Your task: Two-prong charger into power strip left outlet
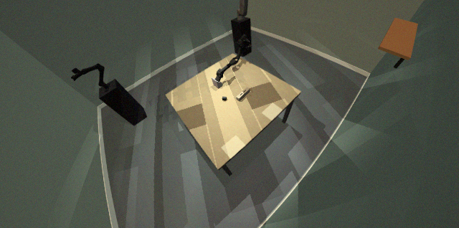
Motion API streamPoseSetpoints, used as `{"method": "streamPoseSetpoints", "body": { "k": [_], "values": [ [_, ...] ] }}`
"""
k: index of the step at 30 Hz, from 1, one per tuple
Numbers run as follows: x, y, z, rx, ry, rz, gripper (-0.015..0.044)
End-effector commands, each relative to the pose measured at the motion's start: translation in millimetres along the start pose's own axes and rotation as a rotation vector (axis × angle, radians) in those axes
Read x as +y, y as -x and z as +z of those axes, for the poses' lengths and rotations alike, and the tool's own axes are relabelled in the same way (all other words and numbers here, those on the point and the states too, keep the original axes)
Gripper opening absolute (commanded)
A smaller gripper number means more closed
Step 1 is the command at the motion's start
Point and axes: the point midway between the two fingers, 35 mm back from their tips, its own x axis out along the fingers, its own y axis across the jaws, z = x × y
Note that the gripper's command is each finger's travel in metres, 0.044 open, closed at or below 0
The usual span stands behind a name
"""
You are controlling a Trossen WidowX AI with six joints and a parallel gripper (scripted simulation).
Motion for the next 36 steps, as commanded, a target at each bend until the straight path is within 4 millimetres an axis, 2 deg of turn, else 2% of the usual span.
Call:
{"method": "streamPoseSetpoints", "body": {
  "k": [1,2,10,16,25,36],
  "values": [
    [1,0,0,0.000,0.001,0.000,0.0426],
    [2,0,1,-0.001,0.005,-0.001,0.0440],
    [37,-8,18,-0.015,0.081,-0.015,0.0440],
    [56,-13,32,-0.037,0.170,0.003,0.0440],
    [71,-20,47,-0.052,0.286,-0.012,0.0440],
    [102,-39,82,-0.088,0.426,-0.060,0.0440]
  ]
}}
